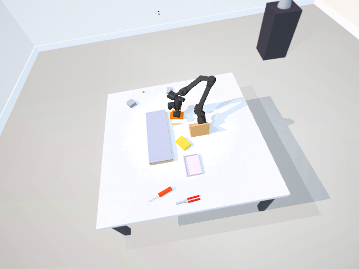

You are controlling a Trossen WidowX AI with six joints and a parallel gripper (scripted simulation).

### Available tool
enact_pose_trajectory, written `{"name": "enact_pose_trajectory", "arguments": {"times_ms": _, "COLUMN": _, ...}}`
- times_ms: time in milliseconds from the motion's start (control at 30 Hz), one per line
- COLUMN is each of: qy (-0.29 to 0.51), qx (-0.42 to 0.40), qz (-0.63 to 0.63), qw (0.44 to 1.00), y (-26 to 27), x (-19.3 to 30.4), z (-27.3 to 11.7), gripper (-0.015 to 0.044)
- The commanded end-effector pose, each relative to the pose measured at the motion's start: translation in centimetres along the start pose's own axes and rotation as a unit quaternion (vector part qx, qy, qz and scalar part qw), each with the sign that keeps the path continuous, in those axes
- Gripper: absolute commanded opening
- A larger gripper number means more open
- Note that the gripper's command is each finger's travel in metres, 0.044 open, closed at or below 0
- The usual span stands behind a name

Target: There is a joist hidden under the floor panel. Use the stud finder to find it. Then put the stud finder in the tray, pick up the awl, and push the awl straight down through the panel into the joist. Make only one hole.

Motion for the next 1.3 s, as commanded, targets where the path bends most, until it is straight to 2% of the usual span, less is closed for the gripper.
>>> {"name": "enact_pose_trajectory", "arguments": {"times_ms": 0, "qy": 0.000, "qx": -0.002, "qz": -0.003, "qw": 1.000, "y": 0.1, "x": 0.0, "z": 0.1, "gripper": 0.0208}}
{"name": "enact_pose_trajectory", "arguments": {"times_ms": 200, "qy": 0.000, "qx": -0.002, "qz": -0.003, "qw": 1.000, "y": 0.1, "x": 0.0, "z": 0.1, "gripper": 0.0168}}
{"name": "enact_pose_trajectory", "arguments": {"times_ms": 400, "qy": 0.003, "qx": -0.008, "qz": -0.001, "qw": 1.000, "y": 0.2, "x": -0.6, "z": -1.0, "gripper": 0.0010}}
{"name": "enact_pose_trajectory", "arguments": {"times_ms": 433, "qy": 0.003, "qx": -0.010, "qz": 0.000, "qw": 1.000, "y": 0.2, "x": -0.8, "z": -1.4, "gripper": 0.0000}}
{"name": "enact_pose_trajectory", "arguments": {"times_ms": 1133, "qy": 0.002, "qx": -0.006, "qz": -0.003, "qw": 1.000, "y": -0.1, "x": -2.8, "z": -9.4, "gripper": 0.0000}}
{"name": "enact_pose_trajectory", "arguments": {"times_ms": 1267, "qy": 0.002, "qx": -0.006, "qz": -0.004, "qw": 1.000, "y": -0.2, "x": -3.0, "z": -9.7, "gripper": 0.0000}}
Point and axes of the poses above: the point midway between the two fingers, 35 mm back from their tips, its own z axis out along the fingers, its own y axis across the jaws, x = y × z, the point moved 7 cm from there along -z, back along the fingers, and after that the axes turned 6 degrees about -z, right-handed, at the moved point
